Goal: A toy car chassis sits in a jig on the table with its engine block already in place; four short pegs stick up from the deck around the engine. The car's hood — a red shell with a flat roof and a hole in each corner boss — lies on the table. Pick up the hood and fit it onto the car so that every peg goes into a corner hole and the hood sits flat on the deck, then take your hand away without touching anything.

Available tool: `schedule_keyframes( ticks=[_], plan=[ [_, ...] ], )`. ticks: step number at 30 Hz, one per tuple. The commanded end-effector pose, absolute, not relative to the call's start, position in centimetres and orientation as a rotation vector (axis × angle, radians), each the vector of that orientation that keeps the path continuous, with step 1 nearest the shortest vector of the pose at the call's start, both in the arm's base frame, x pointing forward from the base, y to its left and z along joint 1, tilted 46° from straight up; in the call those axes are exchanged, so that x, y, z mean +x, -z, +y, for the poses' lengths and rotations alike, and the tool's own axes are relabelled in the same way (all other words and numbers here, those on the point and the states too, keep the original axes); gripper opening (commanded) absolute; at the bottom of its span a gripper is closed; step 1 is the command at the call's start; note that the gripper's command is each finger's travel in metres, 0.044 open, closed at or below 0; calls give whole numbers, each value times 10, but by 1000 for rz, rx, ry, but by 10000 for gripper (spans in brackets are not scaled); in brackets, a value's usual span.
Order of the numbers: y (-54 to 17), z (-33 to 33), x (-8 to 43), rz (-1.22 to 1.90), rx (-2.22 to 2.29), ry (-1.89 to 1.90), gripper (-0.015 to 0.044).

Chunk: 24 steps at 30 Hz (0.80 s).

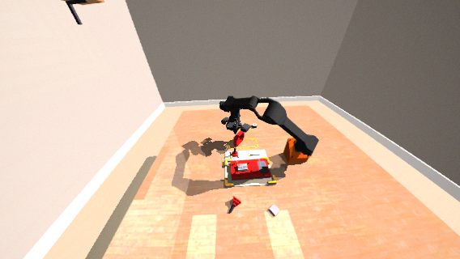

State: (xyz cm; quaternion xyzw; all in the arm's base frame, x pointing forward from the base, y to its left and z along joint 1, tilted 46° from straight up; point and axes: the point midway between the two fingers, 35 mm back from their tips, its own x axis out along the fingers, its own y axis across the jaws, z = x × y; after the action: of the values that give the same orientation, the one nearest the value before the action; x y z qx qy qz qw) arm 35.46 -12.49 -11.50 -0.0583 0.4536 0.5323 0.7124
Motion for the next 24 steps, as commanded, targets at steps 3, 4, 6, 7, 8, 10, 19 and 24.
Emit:
schedule_keyframes(
  ticks=[3,4,6,7,8,10,19,24],
  plan=[
    [113,-125,353,1005,-125,-1173,0],
    [113,-125,353,1005,-125,-1173,0],
    [113,-124,353,1005,-125,-1173,0],
    [113,-124,352,1005,-125,-1173,0],
    [112,-124,352,1005,-125,-1173,0],
    [112,-124,351,1005,-125,-1173,0],
    [110,-122,348,1005,-124,-1173,0],
    [110,-121,347,1005,-124,-1173,0]
  ],
)
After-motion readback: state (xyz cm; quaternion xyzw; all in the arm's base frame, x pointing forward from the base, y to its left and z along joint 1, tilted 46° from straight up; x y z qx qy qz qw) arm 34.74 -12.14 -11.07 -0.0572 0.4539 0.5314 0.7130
